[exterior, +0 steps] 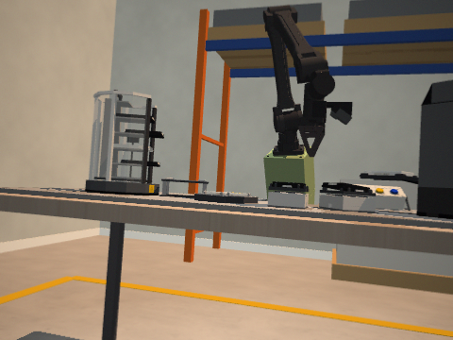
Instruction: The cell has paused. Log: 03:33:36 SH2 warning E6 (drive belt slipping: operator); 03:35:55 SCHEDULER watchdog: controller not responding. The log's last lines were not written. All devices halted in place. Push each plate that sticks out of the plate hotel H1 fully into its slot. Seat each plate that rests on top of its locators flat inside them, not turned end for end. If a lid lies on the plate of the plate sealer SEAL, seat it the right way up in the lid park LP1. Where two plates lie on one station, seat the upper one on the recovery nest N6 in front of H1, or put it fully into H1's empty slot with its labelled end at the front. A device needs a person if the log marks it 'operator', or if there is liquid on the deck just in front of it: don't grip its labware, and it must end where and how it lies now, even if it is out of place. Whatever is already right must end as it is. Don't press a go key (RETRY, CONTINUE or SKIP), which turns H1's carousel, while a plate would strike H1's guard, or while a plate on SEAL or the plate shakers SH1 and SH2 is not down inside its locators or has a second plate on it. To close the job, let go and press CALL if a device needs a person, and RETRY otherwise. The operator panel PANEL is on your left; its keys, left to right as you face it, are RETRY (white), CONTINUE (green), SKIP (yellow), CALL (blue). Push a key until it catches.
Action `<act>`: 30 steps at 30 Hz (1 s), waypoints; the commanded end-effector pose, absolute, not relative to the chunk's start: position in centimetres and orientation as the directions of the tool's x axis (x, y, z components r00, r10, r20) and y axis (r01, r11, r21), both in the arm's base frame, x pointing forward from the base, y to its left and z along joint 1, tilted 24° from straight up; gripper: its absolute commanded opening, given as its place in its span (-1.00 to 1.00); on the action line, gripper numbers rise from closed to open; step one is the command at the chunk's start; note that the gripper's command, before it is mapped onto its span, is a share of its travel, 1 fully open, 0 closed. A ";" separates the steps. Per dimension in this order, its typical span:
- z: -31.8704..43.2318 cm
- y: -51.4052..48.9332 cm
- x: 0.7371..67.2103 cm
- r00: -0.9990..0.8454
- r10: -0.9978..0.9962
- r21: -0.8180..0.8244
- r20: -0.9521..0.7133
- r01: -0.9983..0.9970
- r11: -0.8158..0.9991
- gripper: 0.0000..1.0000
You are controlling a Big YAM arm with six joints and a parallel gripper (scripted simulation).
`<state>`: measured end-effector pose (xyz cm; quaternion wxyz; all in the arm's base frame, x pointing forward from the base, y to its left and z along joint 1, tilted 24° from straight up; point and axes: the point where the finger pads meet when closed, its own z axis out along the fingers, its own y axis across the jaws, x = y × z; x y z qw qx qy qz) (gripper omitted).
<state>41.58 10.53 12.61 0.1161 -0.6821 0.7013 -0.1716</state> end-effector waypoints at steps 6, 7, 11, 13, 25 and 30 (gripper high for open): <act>13.4 10.9 42.6 -0.040 -0.997 -0.424 0.060 -0.906 0.011 1.00; 13.4 10.9 42.6 -0.040 -0.997 -0.424 0.060 -0.906 0.011 1.00; 13.3 11.3 43.0 -0.030 -0.998 -0.424 0.061 -0.906 0.001 1.00; 15.9 11.7 42.7 -0.032 -0.998 -0.449 0.047 -0.893 0.007 1.00; 18.4 11.8 41.2 -0.040 -0.998 -0.442 0.049 -0.897 0.014 1.00; 19.7 11.6 41.0 -0.047 -0.998 -0.453 0.044 -0.891 0.023 1.00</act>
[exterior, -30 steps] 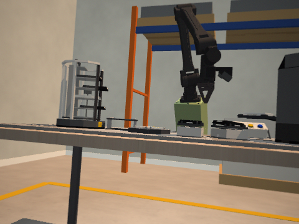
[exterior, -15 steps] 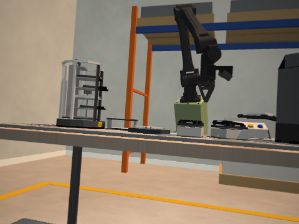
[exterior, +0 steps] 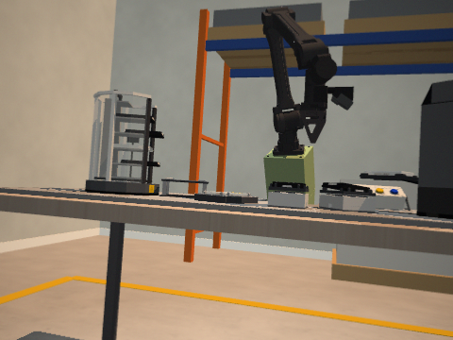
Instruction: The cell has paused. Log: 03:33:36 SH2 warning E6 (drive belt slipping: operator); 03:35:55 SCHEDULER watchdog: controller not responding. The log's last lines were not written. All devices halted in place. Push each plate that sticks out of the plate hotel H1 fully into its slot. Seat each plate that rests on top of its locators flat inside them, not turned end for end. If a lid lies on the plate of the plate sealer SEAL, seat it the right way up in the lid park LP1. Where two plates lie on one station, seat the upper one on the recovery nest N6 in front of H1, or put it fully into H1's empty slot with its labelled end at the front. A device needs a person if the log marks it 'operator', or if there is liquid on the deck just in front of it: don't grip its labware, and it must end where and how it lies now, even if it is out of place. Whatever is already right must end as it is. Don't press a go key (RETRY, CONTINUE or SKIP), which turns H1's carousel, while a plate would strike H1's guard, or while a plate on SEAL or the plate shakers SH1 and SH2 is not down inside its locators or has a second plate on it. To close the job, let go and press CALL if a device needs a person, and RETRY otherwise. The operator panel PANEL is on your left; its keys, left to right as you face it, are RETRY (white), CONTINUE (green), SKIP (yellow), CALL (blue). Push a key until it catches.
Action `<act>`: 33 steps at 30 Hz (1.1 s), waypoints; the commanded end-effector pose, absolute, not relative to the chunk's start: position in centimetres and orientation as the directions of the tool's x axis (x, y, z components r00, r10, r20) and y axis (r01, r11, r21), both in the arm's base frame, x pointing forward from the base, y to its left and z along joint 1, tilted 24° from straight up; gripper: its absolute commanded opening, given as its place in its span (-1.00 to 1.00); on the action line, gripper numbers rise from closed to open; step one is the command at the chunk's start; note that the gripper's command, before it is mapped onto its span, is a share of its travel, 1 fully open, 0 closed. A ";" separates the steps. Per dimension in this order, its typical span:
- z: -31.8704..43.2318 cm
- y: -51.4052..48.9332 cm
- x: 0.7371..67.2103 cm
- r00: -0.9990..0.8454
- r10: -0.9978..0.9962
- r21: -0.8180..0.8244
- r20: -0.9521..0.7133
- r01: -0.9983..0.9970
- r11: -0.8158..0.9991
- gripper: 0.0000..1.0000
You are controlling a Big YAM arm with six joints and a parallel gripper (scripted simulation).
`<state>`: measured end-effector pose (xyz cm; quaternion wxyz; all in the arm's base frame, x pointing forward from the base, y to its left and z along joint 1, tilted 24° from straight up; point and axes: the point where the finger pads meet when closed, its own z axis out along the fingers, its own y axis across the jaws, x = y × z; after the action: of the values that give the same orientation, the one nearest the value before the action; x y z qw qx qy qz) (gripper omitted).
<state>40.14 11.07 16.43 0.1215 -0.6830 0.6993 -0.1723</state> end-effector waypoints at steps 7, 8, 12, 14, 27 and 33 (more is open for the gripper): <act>21.1 12.0 40.2 -0.043 -0.998 -0.447 0.046 -0.895 0.018 1.00; 21.0 11.9 40.1 -0.044 -0.998 -0.438 0.050 -0.899 0.018 1.00; 22.8 12.1 39.5 -0.040 -0.998 -0.455 0.042 -0.890 0.017 1.00; 22.8 12.1 39.5 -0.040 -0.998 -0.455 0.042 -0.890 0.017 1.00; 19.9 12.6 37.4 -0.128 -0.991 -0.389 0.040 -0.916 0.102 1.00; 20.0 13.9 37.1 -0.248 -0.969 -0.400 -0.020 -0.886 0.235 1.00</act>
<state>37.23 13.21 20.36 0.1322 -0.6393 0.7398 -0.1627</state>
